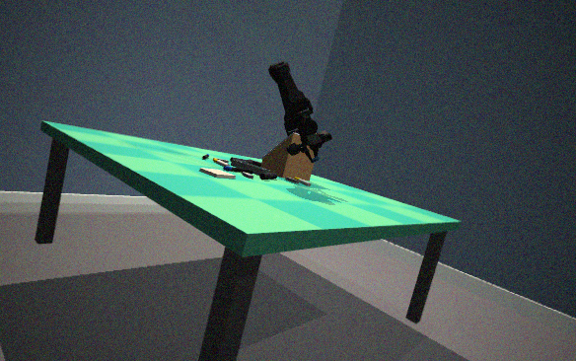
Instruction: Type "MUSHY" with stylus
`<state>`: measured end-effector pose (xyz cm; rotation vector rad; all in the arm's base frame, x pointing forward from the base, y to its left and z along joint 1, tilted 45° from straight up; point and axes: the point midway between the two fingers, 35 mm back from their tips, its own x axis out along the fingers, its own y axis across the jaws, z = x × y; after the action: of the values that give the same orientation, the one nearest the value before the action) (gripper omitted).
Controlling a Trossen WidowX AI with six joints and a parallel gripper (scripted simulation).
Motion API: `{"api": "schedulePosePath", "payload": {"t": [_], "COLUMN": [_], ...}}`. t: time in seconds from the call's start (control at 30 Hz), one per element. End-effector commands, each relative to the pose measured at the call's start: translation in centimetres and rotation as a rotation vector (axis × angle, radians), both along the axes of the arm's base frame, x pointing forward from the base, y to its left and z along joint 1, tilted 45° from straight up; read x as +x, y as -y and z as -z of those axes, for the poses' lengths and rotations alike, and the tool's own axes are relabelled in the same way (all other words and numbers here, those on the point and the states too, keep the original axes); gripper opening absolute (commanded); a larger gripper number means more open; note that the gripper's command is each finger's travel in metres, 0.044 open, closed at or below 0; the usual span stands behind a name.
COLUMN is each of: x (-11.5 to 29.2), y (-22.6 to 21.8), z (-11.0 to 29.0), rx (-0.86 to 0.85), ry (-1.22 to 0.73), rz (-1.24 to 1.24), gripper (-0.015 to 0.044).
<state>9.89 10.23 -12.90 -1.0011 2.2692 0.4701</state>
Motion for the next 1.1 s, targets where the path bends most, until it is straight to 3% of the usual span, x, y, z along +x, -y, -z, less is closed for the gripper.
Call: {"api": "schedulePosePath", "payload": {"t": [0.0,0.5,1.07], "x": [0.9,5.8,10.3], "y": [-0.1,0.3,3.3], "z": [-0.6,-3.7,-7.8], "rx": [0.083,0.445,0.766], "ry": [-0.017,0.014,0.185], "rz": [0.024,0.075,0.076], "gripper": [0.0,0.0,0.0]}}
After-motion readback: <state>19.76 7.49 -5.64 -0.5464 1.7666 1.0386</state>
